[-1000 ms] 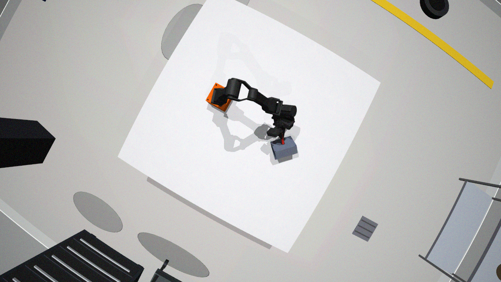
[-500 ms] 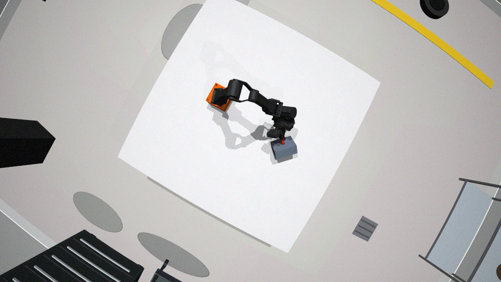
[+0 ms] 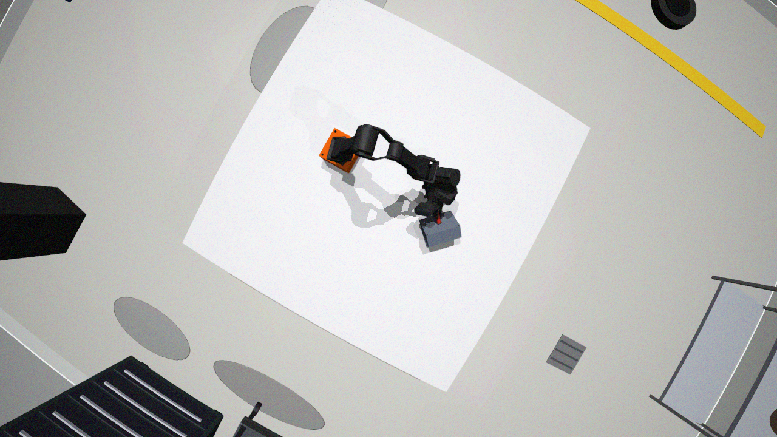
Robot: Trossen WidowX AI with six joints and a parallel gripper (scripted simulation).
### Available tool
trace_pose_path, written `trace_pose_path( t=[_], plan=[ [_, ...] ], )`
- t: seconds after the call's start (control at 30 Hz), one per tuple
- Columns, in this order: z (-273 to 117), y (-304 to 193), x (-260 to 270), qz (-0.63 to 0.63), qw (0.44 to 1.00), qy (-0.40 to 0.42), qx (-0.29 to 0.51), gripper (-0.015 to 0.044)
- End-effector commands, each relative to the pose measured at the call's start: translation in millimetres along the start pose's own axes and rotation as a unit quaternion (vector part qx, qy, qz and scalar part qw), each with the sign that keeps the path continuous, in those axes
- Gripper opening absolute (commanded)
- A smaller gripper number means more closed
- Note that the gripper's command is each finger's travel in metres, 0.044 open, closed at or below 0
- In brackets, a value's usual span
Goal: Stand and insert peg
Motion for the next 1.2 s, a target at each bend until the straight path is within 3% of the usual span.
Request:
trace_pose_path(
  t=[0.0,0.77,1.17],
  plan=[
    [4.1,0.6,1.3,-0.001,1.000,0.001,-0.001,0.0000],
    [7.7,-0.4,0.5,0.000,1.000,-0.001,0.000,0.0000],
    [7.7,-0.4,0.5,0.000,1.000,-0.001,0.000,0.0315]
  ],
)
Point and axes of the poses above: the point midway between the two fingers, 35 mm back from their tips, its own z axis out along the fingers, its own x axis across the jaws, y = z × x, the point moved 4 cm from there along -z, back along the fingers, and after that the axes turned 12 degrees about z, right-handed, at the moved point
